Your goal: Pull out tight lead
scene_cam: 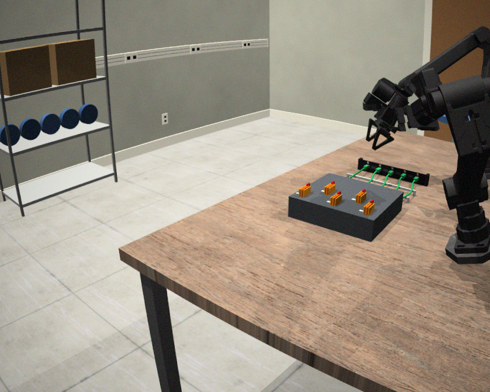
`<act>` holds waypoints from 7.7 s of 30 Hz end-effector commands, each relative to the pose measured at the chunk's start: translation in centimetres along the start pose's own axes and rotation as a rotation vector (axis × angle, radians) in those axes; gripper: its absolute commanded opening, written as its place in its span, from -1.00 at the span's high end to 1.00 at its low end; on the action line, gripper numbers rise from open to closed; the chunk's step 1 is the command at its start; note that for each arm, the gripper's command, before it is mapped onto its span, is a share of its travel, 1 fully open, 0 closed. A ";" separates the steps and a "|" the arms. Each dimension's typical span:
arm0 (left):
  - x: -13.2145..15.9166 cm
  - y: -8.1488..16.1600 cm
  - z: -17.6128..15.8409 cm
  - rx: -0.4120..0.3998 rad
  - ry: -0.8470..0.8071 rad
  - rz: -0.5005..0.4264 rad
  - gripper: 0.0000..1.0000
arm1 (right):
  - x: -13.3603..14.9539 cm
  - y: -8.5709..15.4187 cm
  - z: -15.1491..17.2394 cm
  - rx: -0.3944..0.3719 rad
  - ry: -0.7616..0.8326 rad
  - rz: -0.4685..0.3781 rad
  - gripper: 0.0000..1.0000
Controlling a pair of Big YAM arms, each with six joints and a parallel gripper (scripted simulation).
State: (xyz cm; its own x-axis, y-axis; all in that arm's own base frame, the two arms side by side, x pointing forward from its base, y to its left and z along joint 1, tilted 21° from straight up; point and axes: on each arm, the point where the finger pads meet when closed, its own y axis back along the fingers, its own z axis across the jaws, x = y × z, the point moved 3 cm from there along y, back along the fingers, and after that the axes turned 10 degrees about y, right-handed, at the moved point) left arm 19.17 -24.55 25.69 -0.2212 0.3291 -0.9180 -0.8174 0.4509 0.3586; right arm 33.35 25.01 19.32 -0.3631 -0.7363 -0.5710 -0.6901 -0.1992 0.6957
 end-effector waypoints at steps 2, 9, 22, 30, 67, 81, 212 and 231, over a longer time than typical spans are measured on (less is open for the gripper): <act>-2.9 0.3 -0.1 0.008 0.027 -0.047 -1.00 | -2.9 2.2 -0.6 0.056 -0.149 -0.112 -1.00; -2.9 0.3 -0.1 0.008 0.027 -0.047 -1.00 | -2.4 1.5 -0.8 0.067 -0.124 -0.089 -1.00; -4.7 -1.2 1.5 -0.041 0.068 -0.048 -1.00 | -2.4 -0.2 -1.9 0.037 0.084 -0.010 0.36; -4.9 -5.2 5.8 -0.142 0.134 0.016 -1.00 | -1.9 -3.8 -2.7 -0.080 0.348 0.109 0.36; 1.8 -14.6 30.0 -0.482 0.432 0.233 -1.00 | -1.4 -13.0 -4.0 -0.342 0.909 0.420 0.36; 3.1 -14.4 29.3 -0.475 0.428 0.267 -1.00 | -0.9 -15.5 -4.5 -0.344 0.907 0.424 0.36; 4.9 -18.8 32.5 0.279 -0.822 0.960 0.54 | 0.4 -15.6 -3.5 -0.351 0.911 0.426 1.00; 4.2 -18.4 32.0 0.263 -0.831 0.943 0.90 | 0.4 -15.6 -3.5 -0.351 0.911 0.426 1.00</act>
State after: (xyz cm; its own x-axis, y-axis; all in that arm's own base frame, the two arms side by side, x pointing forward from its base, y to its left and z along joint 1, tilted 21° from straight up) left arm 49.43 -4.75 18.68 -0.1800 0.9808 0.0752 -0.3110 -0.1293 0.9416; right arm 45.98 25.19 8.91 0.1716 -0.9648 0.1993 -0.3264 0.1352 0.9355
